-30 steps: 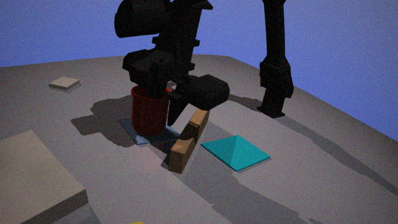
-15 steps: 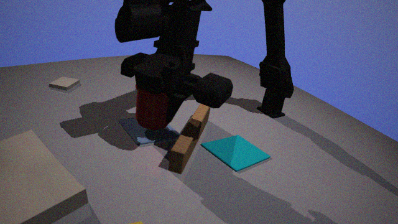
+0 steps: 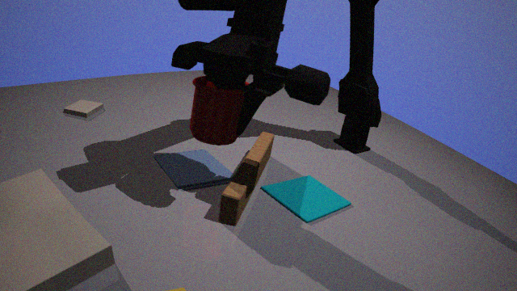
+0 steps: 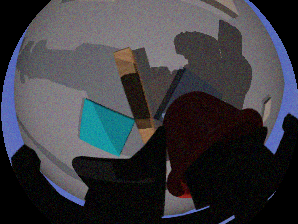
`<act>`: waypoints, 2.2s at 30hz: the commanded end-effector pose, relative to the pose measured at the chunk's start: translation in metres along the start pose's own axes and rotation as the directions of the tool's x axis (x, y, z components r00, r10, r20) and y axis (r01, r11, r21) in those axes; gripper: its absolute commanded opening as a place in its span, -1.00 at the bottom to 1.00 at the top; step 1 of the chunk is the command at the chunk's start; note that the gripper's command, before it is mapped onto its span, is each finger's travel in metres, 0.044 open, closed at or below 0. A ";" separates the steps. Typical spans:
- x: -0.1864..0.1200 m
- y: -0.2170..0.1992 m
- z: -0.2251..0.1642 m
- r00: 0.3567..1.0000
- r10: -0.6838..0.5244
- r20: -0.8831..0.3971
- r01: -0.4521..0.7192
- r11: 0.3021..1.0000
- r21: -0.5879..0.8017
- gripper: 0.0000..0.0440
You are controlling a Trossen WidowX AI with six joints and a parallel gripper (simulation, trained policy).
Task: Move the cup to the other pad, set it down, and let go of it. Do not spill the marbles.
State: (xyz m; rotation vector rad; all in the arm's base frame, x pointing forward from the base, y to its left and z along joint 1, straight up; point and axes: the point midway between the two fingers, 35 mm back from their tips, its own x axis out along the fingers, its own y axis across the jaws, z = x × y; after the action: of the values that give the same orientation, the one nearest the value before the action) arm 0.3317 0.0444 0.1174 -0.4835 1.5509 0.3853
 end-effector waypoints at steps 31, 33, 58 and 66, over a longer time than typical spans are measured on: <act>-0.011 0.093 0.001 0.994 -0.014 0.106 0.025 0.994 -0.102 -1.00; -0.007 0.095 0.000 0.994 -0.016 0.107 0.027 0.995 -0.099 -1.00; 0.045 0.121 -0.029 0.994 -0.028 0.108 0.035 0.998 -0.059 -0.98; 0.049 0.120 -0.028 0.990 -0.028 0.141 0.034 0.999 -0.042 -0.75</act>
State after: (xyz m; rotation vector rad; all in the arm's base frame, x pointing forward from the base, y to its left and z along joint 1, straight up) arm 0.2426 0.1290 0.0611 -0.5139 1.4167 0.4278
